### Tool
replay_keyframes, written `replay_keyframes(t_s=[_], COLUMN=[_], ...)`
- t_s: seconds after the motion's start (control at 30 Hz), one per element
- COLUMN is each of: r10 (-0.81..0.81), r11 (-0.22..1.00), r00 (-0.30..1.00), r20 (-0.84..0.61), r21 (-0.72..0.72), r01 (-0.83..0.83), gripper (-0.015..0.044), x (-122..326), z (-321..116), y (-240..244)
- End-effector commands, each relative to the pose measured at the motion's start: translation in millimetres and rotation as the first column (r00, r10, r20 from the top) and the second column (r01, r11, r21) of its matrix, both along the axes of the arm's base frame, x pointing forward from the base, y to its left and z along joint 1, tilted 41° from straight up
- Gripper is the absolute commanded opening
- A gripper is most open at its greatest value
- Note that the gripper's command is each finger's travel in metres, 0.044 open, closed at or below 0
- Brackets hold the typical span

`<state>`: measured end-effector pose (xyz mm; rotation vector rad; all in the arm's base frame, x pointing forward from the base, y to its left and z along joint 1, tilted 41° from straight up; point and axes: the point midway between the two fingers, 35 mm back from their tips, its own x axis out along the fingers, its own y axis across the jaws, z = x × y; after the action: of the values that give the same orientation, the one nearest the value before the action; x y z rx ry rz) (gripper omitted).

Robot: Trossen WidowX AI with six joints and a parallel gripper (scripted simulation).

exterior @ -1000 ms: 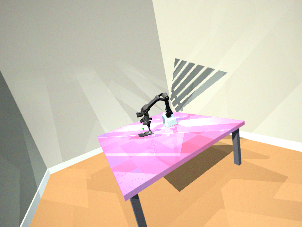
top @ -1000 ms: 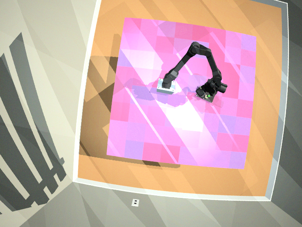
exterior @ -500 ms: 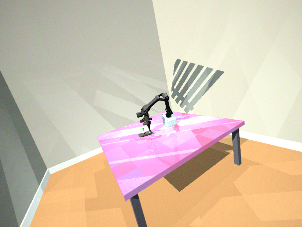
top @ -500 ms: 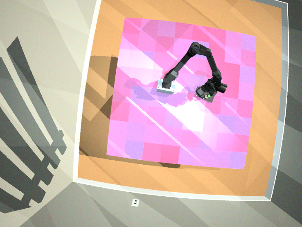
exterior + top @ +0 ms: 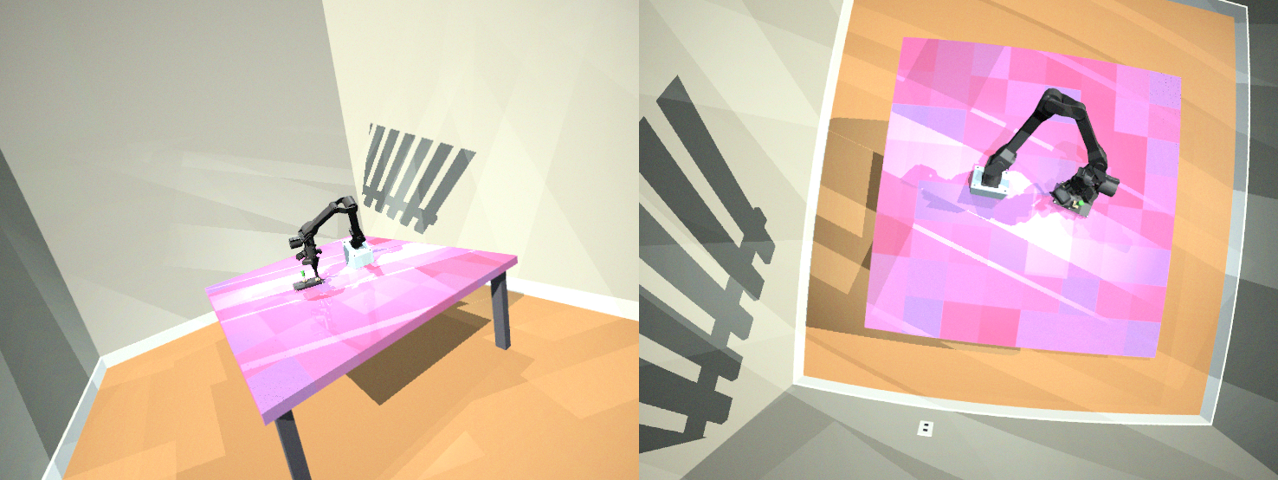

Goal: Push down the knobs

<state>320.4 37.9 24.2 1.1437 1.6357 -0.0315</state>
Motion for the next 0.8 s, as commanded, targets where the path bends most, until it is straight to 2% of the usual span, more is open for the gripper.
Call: replay_keyframes(t_s=[0.0,0.77], r10=[-0.003,-0.003], r11=[1.000,1.000], r00=[1.000,1.000], r20=[-0.003,-0.003], r21=[0.005,0.005], r01=[0.003,0.003], gripper=[0.0000,0.0000], x=[-0.1,0.2], z=[-1.5,-5.2], y=[2.4,5.6])
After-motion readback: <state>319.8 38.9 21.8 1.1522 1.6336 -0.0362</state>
